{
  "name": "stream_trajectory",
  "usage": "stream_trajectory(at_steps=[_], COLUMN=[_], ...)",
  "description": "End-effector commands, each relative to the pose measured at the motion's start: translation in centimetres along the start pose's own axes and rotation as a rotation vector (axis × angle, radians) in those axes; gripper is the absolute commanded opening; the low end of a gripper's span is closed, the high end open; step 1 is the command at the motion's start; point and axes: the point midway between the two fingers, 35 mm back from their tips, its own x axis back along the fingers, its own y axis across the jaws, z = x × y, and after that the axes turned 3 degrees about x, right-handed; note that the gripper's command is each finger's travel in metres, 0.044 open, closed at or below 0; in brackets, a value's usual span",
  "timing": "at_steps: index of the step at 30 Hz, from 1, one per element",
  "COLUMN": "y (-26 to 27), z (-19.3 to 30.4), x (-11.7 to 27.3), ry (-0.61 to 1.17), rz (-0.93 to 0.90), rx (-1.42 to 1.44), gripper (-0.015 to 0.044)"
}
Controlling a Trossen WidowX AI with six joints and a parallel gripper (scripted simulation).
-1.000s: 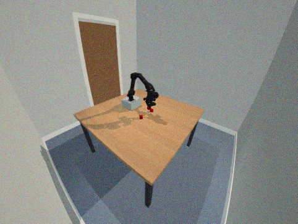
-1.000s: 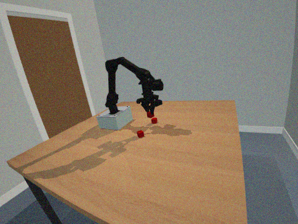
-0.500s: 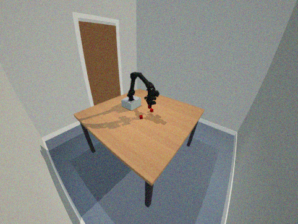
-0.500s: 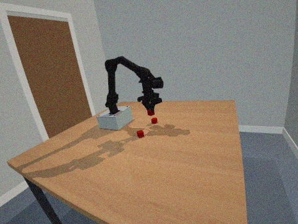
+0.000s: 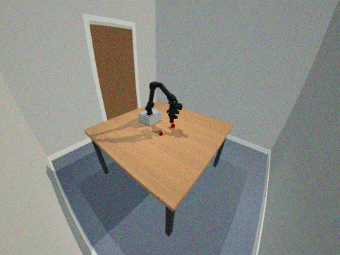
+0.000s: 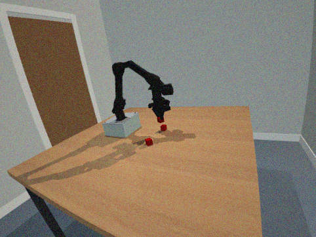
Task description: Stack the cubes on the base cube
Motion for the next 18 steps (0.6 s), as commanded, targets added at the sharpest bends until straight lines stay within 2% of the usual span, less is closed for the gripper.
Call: stream_trajectory(at_steps=[1, 18], y=[1.1, 3.9], z=[-0.6, -1.8], x=[-0.4, -1.7], ry=[-0.007, -0.007], rz=[0.002, 0.000], rx=[-0.049, -0.165], gripper=[0.0105, 0.0105])
